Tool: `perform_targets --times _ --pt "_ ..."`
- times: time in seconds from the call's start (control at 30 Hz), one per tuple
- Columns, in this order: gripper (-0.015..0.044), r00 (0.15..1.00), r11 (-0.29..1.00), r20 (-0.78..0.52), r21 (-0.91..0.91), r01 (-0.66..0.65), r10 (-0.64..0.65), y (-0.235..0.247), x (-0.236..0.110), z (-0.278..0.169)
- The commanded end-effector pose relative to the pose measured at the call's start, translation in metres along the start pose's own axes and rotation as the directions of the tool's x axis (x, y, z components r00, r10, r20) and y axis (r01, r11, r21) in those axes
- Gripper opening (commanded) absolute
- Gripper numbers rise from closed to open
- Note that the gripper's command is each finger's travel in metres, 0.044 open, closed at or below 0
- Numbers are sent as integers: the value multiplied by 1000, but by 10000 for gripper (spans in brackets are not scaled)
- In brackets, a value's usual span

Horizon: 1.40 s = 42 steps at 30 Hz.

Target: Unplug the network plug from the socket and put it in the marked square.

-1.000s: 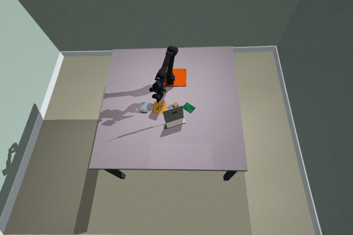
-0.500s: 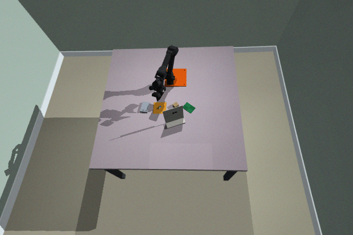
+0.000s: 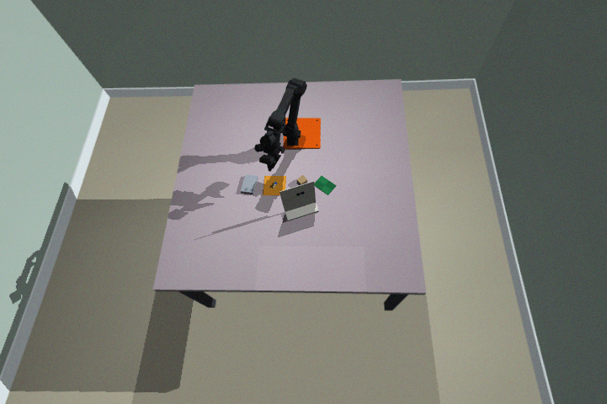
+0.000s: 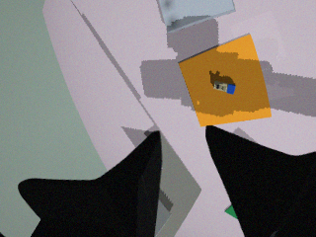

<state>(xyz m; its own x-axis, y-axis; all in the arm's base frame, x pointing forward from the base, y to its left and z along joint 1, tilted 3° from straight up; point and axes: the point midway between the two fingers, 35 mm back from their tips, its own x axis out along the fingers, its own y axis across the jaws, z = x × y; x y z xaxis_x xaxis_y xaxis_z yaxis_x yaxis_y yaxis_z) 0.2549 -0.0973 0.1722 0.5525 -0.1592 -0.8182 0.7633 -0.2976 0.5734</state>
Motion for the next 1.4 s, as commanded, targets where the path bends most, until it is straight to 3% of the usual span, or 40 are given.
perform_targets --times 0.0,0.73,1.1,1.37 --pt "156 1000 1000 -4 -5 2 -2 8 -10 0" --pt "156 1000 1000 -5 -8 -1 1 37 -62 -1" --pt "440 1000 1000 -5 -8 -1 1 37 -62 -1" --pt "440 1000 1000 -5 -8 -1 1 37 -62 -1"
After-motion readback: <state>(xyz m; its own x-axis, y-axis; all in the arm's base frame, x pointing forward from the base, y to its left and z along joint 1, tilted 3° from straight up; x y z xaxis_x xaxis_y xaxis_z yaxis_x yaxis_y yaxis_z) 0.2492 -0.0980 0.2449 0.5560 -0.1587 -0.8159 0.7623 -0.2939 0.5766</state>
